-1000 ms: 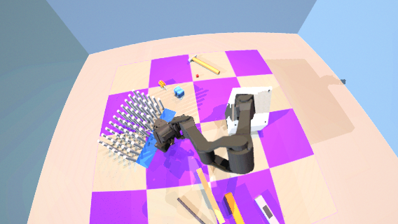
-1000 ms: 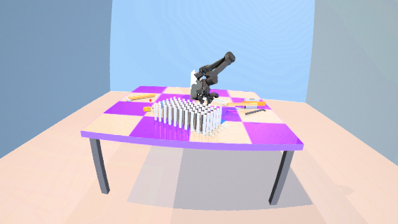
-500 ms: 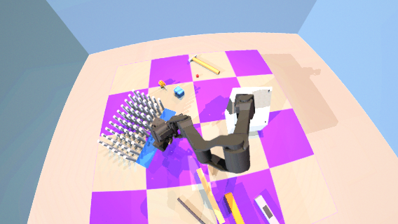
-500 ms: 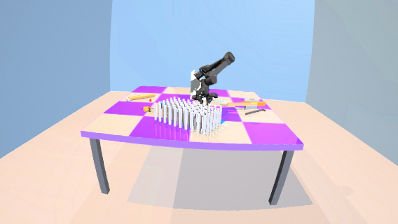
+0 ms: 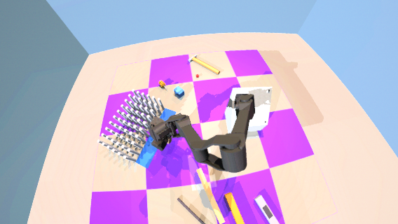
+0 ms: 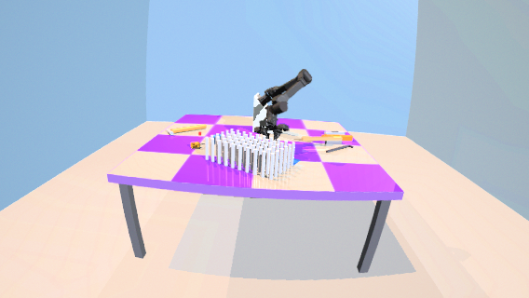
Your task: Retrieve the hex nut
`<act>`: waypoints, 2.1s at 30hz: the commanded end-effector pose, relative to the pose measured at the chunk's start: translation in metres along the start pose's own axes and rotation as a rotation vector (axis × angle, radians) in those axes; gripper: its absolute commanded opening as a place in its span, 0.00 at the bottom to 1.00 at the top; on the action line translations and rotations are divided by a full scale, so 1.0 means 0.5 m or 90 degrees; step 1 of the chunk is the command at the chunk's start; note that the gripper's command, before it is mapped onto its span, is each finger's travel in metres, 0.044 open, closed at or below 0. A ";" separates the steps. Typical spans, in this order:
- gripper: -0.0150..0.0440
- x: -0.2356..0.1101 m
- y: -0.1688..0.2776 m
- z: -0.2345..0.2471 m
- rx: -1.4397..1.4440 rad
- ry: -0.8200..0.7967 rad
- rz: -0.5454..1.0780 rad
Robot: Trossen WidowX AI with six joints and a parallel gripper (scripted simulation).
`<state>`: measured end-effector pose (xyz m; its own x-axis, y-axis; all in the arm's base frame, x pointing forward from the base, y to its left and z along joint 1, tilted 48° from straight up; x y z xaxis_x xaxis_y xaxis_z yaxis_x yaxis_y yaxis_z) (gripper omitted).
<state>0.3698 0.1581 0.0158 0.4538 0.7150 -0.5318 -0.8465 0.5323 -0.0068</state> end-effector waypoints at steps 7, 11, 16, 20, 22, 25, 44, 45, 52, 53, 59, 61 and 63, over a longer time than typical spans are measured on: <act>0.25 0.015 0.004 -0.005 -0.002 0.001 -0.002; 0.25 0.020 0.007 -0.007 -0.001 0.001 -0.002; 0.25 0.027 0.010 -0.009 -0.001 0.002 -0.002; 0.25 0.029 0.012 -0.010 -0.001 0.002 -0.002; 0.25 0.029 0.013 -0.010 -0.001 0.002 -0.002; 0.25 0.027 0.016 -0.009 -0.001 0.002 -0.002; 0.25 0.018 0.040 -0.005 -0.001 0.003 -0.002; 0.25 0.018 0.041 -0.005 -0.001 0.003 -0.001; 0.25 0.014 0.050 -0.004 -0.001 0.003 -0.001; 0.25 0.014 0.052 -0.004 -0.001 0.003 -0.001; 0.25 0.011 0.059 -0.003 -0.001 0.003 -0.001; 0.25 0.010 0.062 -0.003 -0.001 0.003 -0.001; 0.25 0.009 0.064 -0.003 -0.001 0.003 -0.001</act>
<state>0.3471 0.1770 0.0102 0.4524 0.7112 -0.5381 -0.8476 0.5306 -0.0113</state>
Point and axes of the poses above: the point midway between the two fingers, 35 mm back from their tips, its own x axis out along the fingers, its own z axis across the jaws, y = z × x, the point moved 3 cm from there along -x, back along the fingers, and after that the axes turned 7 degrees about -x, right-handed, at the moved point
